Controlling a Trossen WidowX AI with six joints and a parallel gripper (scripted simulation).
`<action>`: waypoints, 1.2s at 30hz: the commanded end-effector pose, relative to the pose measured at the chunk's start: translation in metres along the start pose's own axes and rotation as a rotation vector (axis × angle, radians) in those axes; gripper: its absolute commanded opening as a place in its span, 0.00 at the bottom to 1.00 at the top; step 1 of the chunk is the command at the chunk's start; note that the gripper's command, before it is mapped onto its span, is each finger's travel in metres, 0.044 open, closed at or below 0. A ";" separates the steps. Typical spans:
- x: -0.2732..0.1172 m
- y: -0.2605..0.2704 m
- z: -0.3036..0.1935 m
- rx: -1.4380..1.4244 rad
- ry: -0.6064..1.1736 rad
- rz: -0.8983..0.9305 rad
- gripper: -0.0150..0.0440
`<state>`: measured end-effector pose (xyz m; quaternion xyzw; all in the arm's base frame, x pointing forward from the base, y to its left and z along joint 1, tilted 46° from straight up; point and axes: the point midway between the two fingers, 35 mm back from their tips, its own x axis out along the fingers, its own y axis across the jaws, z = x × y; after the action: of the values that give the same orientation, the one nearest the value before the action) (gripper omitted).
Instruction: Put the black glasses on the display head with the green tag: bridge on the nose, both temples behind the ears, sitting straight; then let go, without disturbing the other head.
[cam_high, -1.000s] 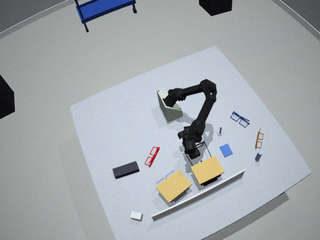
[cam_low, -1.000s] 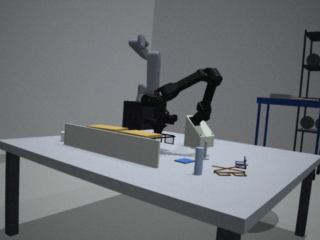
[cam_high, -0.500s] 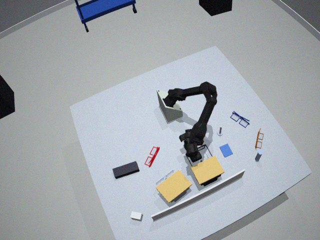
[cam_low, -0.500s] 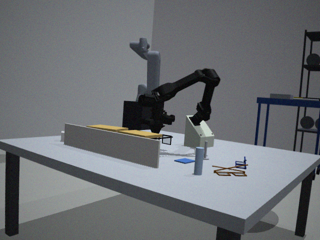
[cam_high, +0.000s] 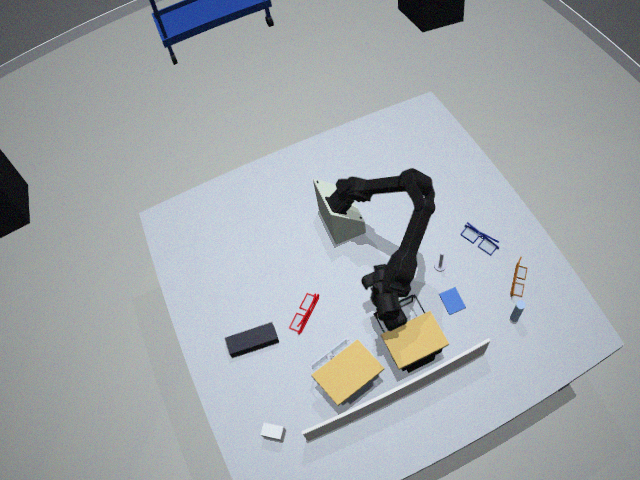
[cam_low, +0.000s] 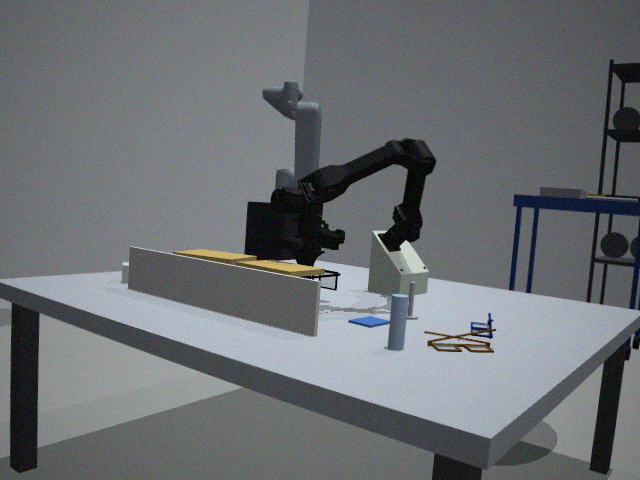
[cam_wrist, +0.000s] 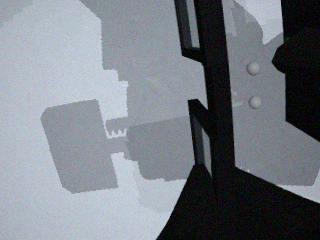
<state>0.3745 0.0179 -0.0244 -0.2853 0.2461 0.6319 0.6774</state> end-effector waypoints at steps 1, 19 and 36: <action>0.001 -0.007 -0.001 0.006 -0.005 0.001 0.25; 0.002 -0.032 0.000 0.005 -0.005 0.000 0.25; 0.003 -0.042 0.000 0.005 -0.005 0.000 0.25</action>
<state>0.4161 0.0175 -0.0220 -0.2863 0.2449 0.6318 0.6774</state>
